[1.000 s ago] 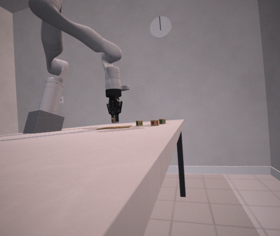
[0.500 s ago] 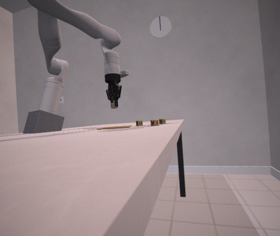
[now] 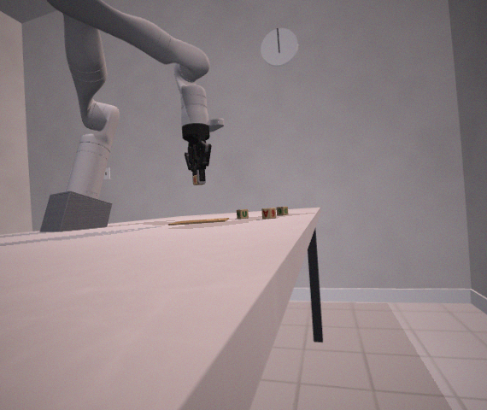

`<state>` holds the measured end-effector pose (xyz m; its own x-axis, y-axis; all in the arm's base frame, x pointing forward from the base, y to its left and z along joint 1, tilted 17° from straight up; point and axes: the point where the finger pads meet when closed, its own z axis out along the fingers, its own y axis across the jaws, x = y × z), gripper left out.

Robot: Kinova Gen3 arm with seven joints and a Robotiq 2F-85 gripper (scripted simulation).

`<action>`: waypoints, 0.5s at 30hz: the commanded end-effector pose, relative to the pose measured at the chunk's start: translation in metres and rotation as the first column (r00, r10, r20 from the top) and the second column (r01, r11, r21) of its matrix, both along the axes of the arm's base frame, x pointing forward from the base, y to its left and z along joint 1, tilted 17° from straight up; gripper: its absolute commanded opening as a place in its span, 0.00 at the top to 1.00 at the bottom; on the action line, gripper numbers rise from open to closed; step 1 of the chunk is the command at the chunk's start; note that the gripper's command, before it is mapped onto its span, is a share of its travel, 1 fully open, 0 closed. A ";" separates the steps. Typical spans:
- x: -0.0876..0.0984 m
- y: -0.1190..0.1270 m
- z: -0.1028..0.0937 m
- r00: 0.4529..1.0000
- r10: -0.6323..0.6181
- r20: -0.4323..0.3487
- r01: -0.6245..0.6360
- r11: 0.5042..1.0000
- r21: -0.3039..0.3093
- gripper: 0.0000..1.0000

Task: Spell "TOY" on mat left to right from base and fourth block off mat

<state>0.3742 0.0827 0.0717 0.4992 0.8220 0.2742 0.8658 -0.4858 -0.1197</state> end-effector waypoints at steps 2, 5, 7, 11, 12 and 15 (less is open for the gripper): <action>0.001 0.002 -0.006 0.999 -0.041 -0.012 0.041 0.999 0.001 0.79; 0.002 0.005 -0.019 0.992 -0.123 -0.038 0.123 0.992 0.002 0.79; 0.002 0.005 -0.019 0.992 -0.123 -0.038 0.123 0.992 0.002 0.79; 0.002 0.010 -0.035 0.973 -0.222 -0.070 0.223 0.975 0.000 0.79; 0.002 0.011 -0.037 0.969 -0.235 -0.075 0.236 0.972 0.000 0.79; 0.002 0.011 -0.039 0.966 -0.247 -0.079 0.248 0.969 -0.001 0.79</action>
<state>0.3772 0.0913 0.0341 0.7081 0.6664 0.2335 0.7051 -0.6851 -0.1830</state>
